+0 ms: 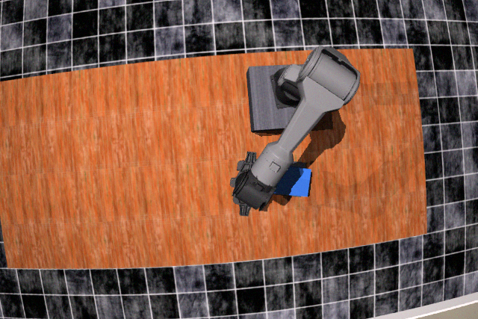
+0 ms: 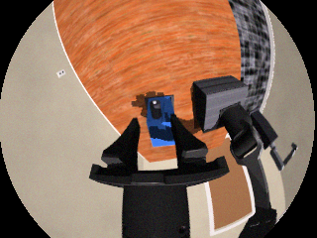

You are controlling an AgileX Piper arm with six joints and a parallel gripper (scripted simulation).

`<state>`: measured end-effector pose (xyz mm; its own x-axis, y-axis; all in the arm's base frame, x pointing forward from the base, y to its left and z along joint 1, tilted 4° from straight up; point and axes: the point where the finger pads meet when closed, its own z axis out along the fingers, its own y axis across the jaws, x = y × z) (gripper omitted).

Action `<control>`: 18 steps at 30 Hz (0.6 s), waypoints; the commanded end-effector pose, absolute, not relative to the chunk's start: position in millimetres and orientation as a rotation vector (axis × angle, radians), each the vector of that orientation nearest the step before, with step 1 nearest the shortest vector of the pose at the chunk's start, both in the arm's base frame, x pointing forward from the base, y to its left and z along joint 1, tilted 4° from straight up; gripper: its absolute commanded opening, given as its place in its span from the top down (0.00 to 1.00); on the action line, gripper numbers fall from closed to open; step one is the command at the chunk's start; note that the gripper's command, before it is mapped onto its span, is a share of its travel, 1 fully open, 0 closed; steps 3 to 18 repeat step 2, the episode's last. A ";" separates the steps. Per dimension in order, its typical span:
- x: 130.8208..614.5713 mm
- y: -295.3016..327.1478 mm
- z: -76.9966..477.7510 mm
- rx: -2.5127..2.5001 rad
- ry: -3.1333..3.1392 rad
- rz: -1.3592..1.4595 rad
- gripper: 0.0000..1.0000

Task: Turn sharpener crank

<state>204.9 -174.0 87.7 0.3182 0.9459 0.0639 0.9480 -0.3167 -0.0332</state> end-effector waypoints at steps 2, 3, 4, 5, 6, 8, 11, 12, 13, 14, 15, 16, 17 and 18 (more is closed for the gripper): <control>204.7 -174.4 87.9 -2.500 -1.797 -0.049 0.31; 204.7 -174.4 87.9 -2.500 -1.797 -0.049 0.31; 204.7 -174.4 87.9 -2.500 -1.797 -0.049 0.31; 204.7 -174.4 87.9 -2.500 -1.797 -0.049 0.31; 204.7 -174.4 87.9 -2.500 -1.797 -0.049 0.31; 204.7 -174.4 87.9 -2.500 -1.797 -0.049 0.31; 204.7 -174.4 87.9 -2.500 -1.797 -0.049 0.31; 204.7 -174.4 87.9 -2.500 -1.797 -0.049 0.31; 204.7 -174.4 87.9 -2.500 -1.797 -0.049 0.31; 204.7 -174.4 87.9 -2.500 -1.797 -0.049 0.31; 204.7 -174.4 87.9 -2.500 -1.797 -0.049 0.31; 204.7 -174.4 87.9 -2.500 -1.797 -0.049 0.31; 204.7 -174.4 87.9 -2.500 -1.797 -0.049 0.31; 204.7 -174.4 87.9 -2.500 -1.797 -0.049 0.31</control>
